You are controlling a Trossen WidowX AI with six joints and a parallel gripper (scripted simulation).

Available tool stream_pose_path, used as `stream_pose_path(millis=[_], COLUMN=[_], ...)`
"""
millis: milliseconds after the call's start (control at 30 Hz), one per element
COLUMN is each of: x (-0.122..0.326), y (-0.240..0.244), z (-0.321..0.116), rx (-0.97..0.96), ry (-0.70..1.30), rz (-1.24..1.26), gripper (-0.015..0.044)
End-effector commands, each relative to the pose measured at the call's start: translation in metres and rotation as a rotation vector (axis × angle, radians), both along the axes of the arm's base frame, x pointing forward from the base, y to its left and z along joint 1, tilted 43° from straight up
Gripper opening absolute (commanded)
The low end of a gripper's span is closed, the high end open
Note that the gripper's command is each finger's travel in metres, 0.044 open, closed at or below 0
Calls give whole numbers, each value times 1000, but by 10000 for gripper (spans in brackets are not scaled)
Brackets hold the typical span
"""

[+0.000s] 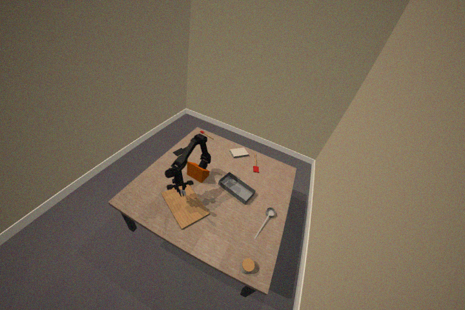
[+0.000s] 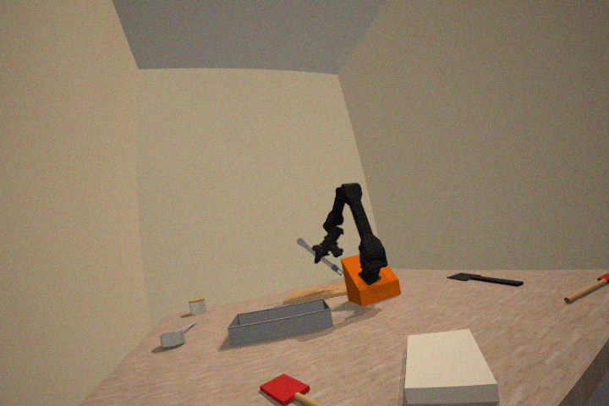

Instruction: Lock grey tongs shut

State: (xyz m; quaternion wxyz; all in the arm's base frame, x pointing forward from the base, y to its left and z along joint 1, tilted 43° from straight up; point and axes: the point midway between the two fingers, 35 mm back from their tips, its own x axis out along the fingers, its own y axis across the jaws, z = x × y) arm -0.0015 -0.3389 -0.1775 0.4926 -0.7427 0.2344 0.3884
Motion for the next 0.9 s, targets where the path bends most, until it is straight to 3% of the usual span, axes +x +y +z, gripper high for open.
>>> stream_pose_path(millis=[0,867], x=[2,12], y=[-3,-3], z=[-3,10], rx=[58,397], ry=[37,246], rz=[48,329], gripper=[-150,-150])
